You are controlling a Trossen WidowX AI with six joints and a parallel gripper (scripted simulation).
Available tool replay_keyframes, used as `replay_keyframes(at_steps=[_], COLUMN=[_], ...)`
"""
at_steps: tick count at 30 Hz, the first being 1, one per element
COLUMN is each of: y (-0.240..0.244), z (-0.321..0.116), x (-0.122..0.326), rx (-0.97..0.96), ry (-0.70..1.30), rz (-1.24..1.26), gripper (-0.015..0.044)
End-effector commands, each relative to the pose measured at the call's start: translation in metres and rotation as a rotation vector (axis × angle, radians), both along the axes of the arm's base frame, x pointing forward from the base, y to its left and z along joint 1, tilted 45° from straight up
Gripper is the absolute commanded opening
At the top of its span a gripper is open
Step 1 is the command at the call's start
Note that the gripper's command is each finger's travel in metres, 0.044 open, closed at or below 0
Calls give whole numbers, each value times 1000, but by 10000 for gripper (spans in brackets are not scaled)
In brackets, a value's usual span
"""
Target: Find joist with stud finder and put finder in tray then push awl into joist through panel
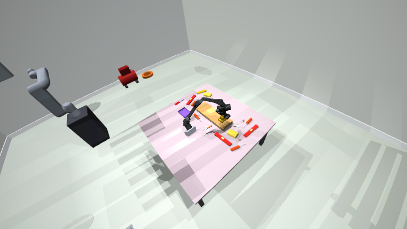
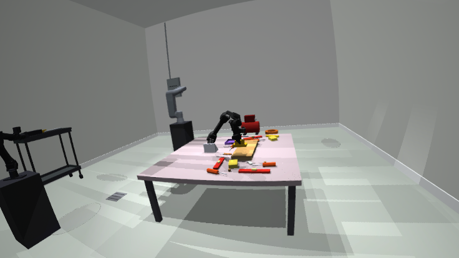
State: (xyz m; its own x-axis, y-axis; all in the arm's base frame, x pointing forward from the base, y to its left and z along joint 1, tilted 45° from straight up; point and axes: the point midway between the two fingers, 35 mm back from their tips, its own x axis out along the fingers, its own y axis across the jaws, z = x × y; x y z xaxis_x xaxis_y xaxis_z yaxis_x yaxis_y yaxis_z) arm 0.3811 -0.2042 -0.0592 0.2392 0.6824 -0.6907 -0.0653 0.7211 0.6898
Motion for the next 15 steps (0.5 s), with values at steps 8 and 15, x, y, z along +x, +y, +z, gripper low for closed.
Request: replay_keyframes(at_steps=[8,15], y=[3,9], z=[-6,-13], x=[3,4], rx=[-1,-1], ry=[-6,-6], rz=[-12,-12], gripper=[0,0])
